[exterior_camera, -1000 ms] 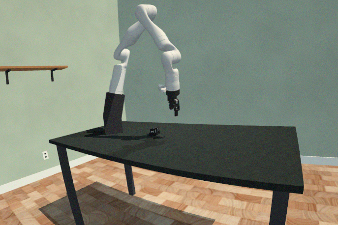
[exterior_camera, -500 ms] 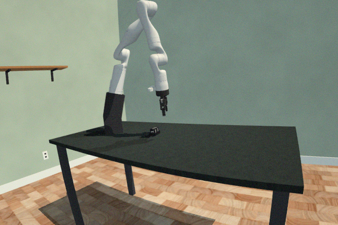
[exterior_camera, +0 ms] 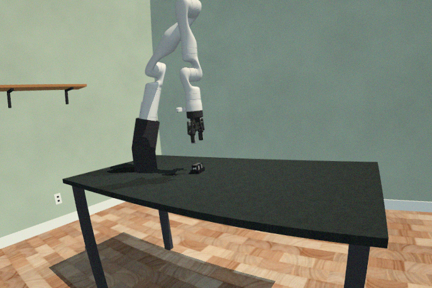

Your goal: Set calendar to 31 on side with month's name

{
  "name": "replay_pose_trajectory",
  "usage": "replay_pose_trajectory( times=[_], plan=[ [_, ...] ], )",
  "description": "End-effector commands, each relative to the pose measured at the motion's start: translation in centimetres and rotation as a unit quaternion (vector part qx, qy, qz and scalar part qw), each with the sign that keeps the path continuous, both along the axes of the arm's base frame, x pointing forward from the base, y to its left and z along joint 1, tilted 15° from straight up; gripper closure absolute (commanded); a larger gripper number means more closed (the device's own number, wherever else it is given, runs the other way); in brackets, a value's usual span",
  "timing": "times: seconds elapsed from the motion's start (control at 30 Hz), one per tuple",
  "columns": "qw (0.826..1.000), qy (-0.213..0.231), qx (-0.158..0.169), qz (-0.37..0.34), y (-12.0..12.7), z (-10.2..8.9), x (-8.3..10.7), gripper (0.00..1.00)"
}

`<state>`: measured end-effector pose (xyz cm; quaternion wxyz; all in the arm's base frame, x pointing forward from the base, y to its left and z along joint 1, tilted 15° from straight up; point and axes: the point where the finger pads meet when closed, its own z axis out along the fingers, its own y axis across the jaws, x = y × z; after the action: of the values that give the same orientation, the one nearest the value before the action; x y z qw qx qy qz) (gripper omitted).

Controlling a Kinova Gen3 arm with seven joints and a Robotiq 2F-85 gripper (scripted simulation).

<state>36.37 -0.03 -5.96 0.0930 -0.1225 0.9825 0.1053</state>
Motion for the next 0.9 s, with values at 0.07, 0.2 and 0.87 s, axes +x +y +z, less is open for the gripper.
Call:
replay_pose_trajectory(
  times=[0.07, 0.2, 0.87],
  plan=[
    [1.000, 0.001, -0.009, -0.011, -0.3, 0.5, -1.3, 0.00],
    [1.000, 0.001, -0.014, -0.020, -0.6, 0.6, -1.8, 0.00],
    [1.000, 0.000, -0.017, -0.026, -0.8, 0.6, -2.1, 0.00]
  ],
)
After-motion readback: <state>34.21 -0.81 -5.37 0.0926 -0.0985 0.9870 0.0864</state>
